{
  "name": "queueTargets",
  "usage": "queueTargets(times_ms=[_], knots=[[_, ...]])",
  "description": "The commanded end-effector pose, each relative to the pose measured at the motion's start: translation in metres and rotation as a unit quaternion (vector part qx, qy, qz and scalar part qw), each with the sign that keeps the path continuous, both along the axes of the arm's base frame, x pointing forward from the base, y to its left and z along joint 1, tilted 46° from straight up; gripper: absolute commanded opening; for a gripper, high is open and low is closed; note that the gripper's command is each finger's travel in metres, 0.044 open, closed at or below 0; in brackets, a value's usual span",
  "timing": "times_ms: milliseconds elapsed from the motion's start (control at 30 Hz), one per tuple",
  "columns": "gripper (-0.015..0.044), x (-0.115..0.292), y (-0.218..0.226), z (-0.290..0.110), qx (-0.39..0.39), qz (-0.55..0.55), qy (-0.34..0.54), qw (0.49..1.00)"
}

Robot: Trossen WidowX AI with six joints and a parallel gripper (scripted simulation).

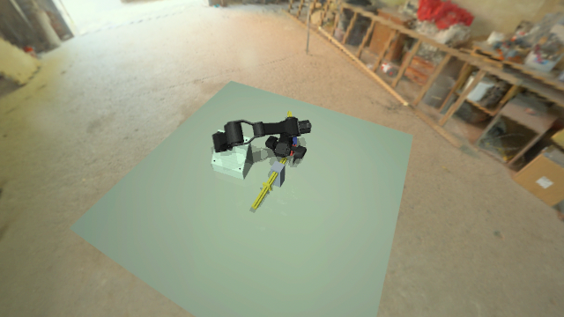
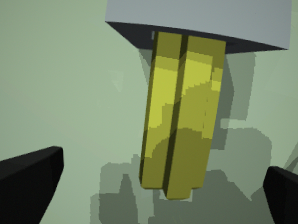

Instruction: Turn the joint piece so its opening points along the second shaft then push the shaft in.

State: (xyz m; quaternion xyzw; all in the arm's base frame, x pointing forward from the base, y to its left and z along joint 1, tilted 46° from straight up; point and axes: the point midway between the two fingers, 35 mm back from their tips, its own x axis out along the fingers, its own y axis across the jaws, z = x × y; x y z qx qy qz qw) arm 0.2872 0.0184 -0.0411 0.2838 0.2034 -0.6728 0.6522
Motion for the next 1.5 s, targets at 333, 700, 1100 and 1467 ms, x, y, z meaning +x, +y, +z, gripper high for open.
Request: queueTargets(times_ms=[333, 700, 1100, 1467], knots=[[0.044, 0.004, 0.034, -0.036, 0.004, -0.003, -0.002, 1.0], [0.044, 0.005, 0.022, -0.046, 0.003, -0.003, -0.002, 1.0], [0.0387, 0.006, 0.012, -0.055, 0.003, -0.003, -0.002, 1.0], [0.0182, 0.006, 0.012, -0.055, 0.003, -0.003, -0.002, 1.0]])
